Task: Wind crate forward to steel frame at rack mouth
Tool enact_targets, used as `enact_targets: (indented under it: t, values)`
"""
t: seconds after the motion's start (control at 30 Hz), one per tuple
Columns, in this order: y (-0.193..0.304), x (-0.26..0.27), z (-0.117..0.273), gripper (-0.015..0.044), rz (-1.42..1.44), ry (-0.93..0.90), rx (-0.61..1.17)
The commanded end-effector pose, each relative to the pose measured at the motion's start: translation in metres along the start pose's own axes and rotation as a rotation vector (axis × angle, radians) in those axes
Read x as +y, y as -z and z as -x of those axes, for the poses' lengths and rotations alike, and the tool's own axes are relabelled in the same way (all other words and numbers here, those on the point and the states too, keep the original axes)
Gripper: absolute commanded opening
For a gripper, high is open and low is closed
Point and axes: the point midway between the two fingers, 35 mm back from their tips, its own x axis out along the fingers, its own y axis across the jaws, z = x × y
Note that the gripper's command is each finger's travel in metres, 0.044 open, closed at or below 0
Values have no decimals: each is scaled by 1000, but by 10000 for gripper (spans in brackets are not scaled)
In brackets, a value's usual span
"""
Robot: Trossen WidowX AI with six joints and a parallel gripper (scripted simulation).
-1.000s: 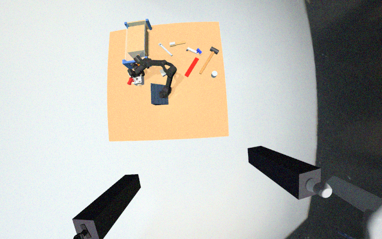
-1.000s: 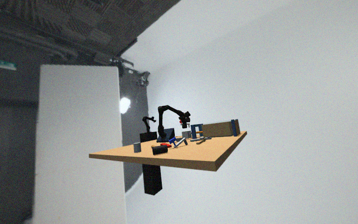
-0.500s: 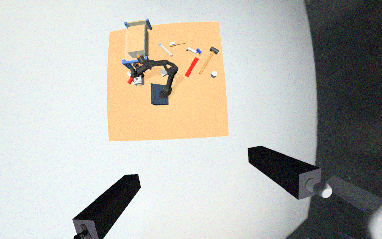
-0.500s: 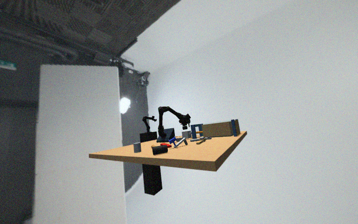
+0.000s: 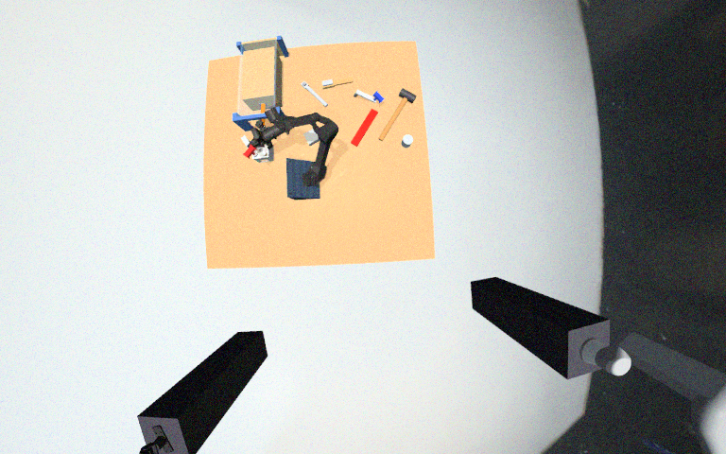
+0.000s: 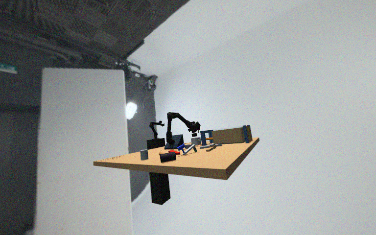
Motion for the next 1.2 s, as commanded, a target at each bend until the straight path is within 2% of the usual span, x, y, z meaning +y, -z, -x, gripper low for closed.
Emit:
enact_targets:
  t: [0.0, 0.2, 0.6, 1.17]
  values:
    - [1, 1, 0, 0, 7, -14, 4]
    - [3, -1, 1, 0, -4, -2, 1]
    - [44, -15, 25, 0, -4, 0, 3]
    - [46, -32, 19, 0, -37, -34, 9]
